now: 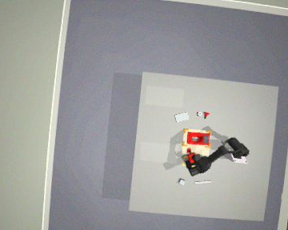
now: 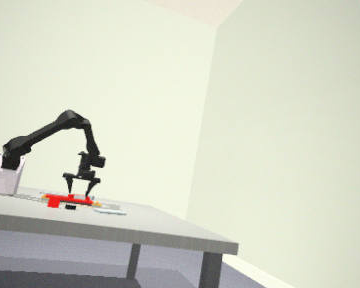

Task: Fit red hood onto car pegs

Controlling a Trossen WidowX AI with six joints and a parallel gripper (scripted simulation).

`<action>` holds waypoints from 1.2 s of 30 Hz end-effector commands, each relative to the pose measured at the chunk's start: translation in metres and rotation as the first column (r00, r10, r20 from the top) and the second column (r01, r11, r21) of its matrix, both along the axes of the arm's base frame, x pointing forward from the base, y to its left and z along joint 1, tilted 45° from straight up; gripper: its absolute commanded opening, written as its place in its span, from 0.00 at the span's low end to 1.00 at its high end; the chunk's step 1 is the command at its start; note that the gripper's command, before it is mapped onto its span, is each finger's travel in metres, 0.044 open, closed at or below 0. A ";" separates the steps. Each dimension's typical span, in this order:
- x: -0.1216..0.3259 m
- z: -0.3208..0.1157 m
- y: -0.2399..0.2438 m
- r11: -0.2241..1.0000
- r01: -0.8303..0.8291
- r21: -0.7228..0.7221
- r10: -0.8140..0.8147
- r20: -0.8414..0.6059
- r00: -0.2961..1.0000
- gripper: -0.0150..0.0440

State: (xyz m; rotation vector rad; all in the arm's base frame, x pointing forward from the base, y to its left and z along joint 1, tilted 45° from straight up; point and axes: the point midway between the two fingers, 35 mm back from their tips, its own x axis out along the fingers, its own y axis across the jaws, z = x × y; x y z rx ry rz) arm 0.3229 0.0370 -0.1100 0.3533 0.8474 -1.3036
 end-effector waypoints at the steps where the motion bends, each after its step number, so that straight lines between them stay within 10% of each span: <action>1: -0.001 -0.001 -0.002 1.000 -0.004 -0.004 0.004 -0.004 1.000 1.00; 36: -0.001 -0.013 -0.014 1.000 -0.004 -0.005 0.004 -0.004 1.000 1.00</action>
